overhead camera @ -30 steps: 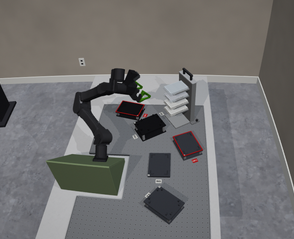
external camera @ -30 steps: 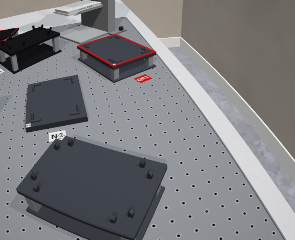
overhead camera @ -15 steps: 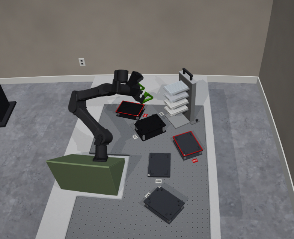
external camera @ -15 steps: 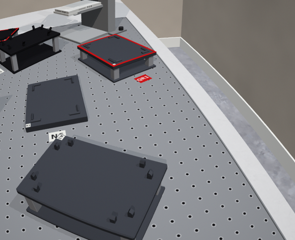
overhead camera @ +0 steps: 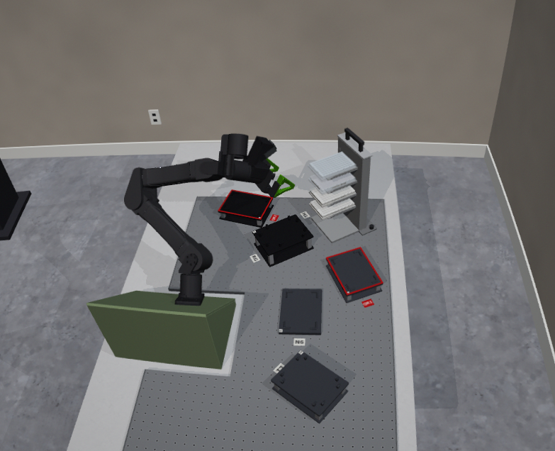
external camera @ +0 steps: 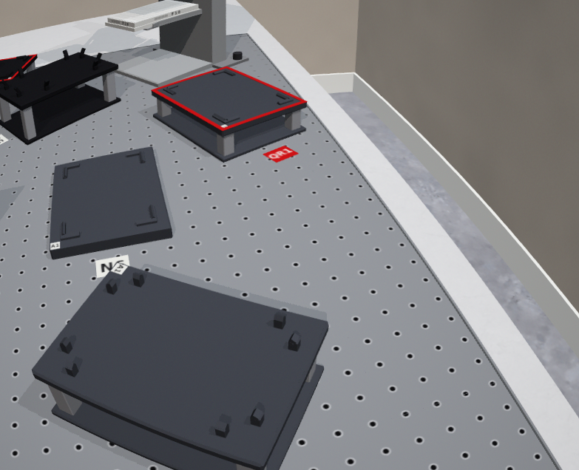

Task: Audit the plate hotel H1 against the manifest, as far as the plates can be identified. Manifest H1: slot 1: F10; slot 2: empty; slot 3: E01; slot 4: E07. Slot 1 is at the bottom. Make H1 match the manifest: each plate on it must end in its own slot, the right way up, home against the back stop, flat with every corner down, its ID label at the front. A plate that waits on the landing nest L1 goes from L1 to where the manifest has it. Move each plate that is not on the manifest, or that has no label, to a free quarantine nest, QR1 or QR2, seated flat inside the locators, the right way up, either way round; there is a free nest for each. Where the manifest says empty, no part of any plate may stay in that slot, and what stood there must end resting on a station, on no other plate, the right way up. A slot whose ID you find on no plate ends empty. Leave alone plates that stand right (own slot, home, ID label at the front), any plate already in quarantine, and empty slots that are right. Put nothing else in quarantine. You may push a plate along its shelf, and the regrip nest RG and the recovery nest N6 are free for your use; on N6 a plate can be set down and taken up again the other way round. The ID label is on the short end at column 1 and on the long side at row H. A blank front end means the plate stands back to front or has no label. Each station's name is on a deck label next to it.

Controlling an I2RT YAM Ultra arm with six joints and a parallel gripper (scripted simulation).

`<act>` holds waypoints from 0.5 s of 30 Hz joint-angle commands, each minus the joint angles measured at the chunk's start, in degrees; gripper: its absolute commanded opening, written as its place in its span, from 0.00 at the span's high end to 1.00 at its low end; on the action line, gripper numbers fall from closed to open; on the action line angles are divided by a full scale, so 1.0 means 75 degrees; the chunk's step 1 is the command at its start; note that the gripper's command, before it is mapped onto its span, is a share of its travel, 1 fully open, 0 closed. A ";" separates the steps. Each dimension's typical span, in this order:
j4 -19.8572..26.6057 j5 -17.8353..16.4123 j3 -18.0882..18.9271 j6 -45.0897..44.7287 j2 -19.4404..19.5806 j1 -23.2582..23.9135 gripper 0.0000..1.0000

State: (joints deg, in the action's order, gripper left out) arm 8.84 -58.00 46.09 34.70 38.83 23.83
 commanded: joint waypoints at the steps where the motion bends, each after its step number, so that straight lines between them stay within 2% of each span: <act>1: -0.0167 0.0563 0.0012 0.0010 0.0070 -0.0202 0.00; 4: -0.0199 0.0651 0.0008 0.0013 0.0094 -0.0290 0.00; 15: -0.0561 0.1528 -0.0023 0.0037 0.0399 -0.1166 0.00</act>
State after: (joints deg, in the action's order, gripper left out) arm 5.78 -49.58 45.78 34.94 41.50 15.73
